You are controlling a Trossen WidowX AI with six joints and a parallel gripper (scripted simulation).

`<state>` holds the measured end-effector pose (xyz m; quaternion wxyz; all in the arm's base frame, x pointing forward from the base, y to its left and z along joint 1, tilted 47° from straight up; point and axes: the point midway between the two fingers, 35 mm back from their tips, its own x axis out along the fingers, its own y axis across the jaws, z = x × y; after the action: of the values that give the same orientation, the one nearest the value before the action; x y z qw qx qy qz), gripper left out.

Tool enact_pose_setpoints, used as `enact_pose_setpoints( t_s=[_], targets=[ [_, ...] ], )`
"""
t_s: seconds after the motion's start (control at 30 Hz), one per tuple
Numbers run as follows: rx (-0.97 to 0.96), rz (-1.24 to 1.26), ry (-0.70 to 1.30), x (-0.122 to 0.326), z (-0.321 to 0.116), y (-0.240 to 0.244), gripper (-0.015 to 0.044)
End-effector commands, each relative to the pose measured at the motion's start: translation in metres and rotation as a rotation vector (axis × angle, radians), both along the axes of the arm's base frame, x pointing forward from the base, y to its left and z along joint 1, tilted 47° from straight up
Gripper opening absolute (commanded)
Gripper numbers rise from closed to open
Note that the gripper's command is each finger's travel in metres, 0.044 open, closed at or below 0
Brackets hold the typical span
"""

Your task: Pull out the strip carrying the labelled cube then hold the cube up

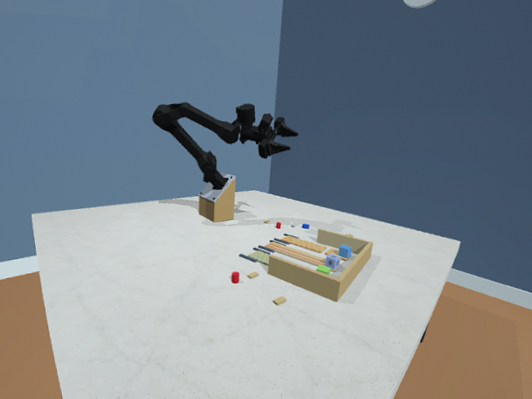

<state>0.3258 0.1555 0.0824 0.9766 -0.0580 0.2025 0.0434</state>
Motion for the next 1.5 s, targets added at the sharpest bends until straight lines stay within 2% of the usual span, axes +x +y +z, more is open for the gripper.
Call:
enact_pose_setpoints(
  t_s=[0.0,0.2,0.27,0.57,0.67,1.07,1.33,1.47],
  targets=[
    [-0.216,-0.121,0.025,0.009,-0.015,-0.052,0.04],
    [-0.617,-0.322,0.152,0.006,-0.033,-0.145,0.04],
    [-0.696,-0.358,0.194,0.002,-0.036,-0.163,0.04],
    [-0.706,-0.363,0.199,0.001,-0.037,-0.165,0.04],
    [-0.715,-0.373,0.26,0.01,-0.043,-0.169,0.0321],
    [-0.742,-0.486,0.787,0.053,-0.086,-0.223,0.0006],
    [-0.723,-0.576,1.142,0.052,-0.095,-0.266,0.0],
    [-0.721,-0.584,1.172,0.051,-0.095,-0.269,0.0]
  ],
)
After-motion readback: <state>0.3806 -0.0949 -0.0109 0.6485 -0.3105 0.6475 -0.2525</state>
